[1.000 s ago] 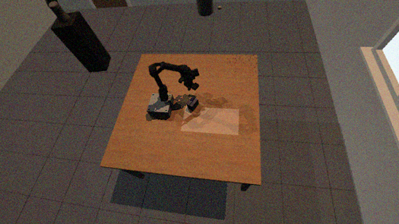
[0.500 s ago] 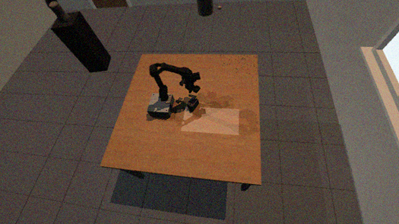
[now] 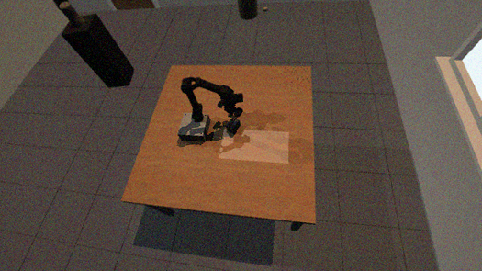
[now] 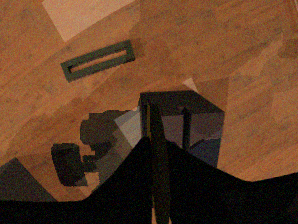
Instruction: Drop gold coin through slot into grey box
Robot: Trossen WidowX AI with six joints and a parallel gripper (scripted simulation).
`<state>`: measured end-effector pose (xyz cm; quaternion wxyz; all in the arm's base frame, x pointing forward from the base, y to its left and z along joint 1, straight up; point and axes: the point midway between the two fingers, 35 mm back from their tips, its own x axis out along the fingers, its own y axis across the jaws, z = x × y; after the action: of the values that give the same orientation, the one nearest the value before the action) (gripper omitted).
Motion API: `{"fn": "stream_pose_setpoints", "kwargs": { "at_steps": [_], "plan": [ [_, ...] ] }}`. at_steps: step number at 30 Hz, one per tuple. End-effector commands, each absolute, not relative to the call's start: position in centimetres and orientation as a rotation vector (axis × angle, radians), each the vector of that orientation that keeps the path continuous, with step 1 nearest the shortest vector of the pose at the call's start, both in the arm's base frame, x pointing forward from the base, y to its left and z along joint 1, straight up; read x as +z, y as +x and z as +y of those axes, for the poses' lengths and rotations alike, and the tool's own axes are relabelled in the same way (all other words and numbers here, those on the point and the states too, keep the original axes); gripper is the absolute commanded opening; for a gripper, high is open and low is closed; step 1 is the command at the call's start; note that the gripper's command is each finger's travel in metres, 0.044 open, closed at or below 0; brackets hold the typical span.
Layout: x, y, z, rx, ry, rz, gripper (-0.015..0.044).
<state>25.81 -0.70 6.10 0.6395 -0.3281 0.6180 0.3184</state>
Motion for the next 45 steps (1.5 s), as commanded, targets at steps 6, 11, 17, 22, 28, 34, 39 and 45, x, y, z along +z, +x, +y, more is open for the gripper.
{"fn": "stream_pose_setpoints", "kwargs": {
  "at_steps": [6, 11, 17, 22, 28, 34, 39, 45],
  "plan": [
    [6.1, 26.0, -3.1, 0.73, -0.749, 1.412, 0.0],
    [6.1, 26.0, -4.4, 0.729, -0.75, 1.412, 0.0],
    [6.0, 25.9, -5.8, 0.728, -0.75, 1.413, 0.0],
    [6.1, 25.8, -5.4, 0.721, -0.75, 1.414, 0.0],
    [6.1, 25.8, -5.4, 0.721, -0.75, 1.414, 0.0],
    [6.1, 25.8, -5.6, 0.721, -0.75, 1.414, 0.0],
    [6.0, 25.9, -5.8, 0.724, -0.754, 1.413, 0.0],
    [6.0, 25.8, -5.9, 0.726, -0.755, 1.412, 0.0]
  ]
}}
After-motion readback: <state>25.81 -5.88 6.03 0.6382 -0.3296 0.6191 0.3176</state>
